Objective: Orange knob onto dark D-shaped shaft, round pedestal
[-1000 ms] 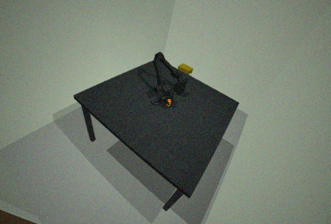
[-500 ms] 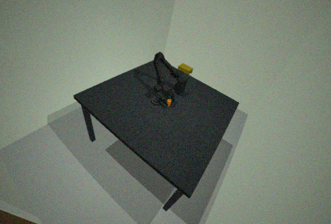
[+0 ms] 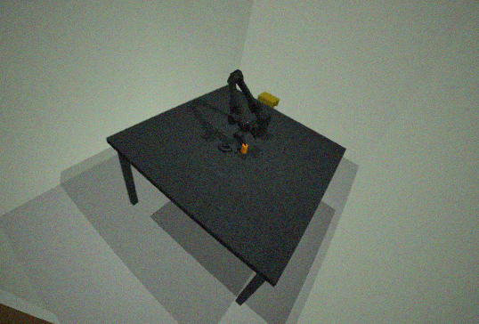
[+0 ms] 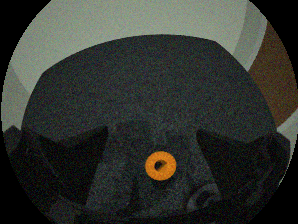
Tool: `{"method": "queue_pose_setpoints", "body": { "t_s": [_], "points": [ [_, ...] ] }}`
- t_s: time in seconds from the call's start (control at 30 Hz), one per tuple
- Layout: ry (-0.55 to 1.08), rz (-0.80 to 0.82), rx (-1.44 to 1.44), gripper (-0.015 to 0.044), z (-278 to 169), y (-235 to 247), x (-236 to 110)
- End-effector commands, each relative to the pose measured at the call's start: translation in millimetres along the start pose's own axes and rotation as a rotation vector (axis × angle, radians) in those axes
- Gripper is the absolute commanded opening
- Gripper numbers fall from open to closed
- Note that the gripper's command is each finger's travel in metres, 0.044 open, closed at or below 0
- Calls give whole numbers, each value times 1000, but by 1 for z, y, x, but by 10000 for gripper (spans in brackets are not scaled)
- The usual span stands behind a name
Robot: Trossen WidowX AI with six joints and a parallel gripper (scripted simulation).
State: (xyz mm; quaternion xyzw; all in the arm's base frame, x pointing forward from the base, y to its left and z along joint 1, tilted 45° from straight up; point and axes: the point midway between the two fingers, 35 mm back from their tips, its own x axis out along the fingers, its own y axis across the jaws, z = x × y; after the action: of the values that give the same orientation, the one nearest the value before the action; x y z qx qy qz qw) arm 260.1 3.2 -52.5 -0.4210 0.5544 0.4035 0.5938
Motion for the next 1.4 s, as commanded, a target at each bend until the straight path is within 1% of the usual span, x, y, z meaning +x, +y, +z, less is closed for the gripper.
{"method": "queue_pose_setpoints", "body": {
  "t_s": [0.0,0.07,0.13,0.17,0.23,0.53,0.6,0.8,0.97,1.03,1.37],
  "points": [
    [276,54,30,440,5,4,0],
    [479,37,33,440,6,4,-5],
    [672,-27,12,440,11,1,-16],
    [744,-66,-3,440,15,-2,-21],
    [798,-101,-17,440,19,-4,-25],
    [798,-101,-17,440,19,-4,-25],
    [794,-127,45,440,19,-4,-25],
    [736,-353,593,440,18,-4,-25],
    [649,-543,1060,440,18,-4,-24],
    [620,-592,1183,440,18,-4,-24],
    [616,-599,1199,440,16,-4,-26]
  ]
}}
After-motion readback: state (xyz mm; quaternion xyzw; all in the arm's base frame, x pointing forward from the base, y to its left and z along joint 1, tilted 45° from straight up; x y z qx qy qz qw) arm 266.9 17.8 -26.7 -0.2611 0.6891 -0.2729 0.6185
